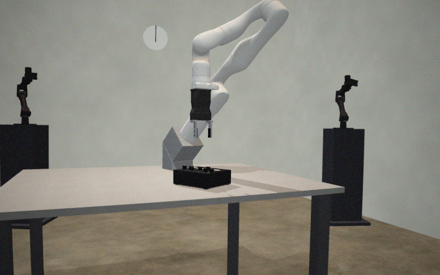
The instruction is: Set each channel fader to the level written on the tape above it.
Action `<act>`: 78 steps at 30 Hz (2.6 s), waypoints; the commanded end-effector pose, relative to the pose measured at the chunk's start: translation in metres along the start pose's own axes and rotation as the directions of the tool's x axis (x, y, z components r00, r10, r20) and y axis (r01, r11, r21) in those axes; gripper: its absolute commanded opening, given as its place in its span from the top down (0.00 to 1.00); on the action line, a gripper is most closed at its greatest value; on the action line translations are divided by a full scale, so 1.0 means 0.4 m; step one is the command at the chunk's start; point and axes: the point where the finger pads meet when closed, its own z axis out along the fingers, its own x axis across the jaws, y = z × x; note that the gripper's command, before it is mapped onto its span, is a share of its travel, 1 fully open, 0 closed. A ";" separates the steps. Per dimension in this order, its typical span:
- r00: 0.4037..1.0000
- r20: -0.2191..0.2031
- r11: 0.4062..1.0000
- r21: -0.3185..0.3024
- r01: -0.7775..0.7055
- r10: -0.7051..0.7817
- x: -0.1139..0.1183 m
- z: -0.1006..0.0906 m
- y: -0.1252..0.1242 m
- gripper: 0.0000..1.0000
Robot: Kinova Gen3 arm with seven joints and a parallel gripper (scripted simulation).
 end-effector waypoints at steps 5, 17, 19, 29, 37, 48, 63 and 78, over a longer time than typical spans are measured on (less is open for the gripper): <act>1.000 -0.001 1.000 -0.001 -0.018 0.018 0.001 -0.003 0.001 0.00; 1.000 0.000 1.000 -0.002 -0.022 0.022 0.001 -0.003 0.002 0.00; 1.000 0.000 1.000 -0.002 -0.022 0.022 0.001 -0.003 0.002 0.00; 1.000 0.000 1.000 -0.002 -0.021 0.021 0.001 -0.003 0.002 0.00; 1.000 -0.002 1.000 0.000 -0.002 0.002 0.003 -0.002 -0.001 0.00; 0.997 -0.011 0.997 0.005 0.073 -0.073 0.008 0.003 -0.009 0.00; 0.953 -0.042 0.953 0.013 0.302 -0.301 0.023 0.020 -0.035 0.00; 0.781 -0.092 0.784 -0.006 0.620 -0.618 0.049 0.047 -0.066 0.00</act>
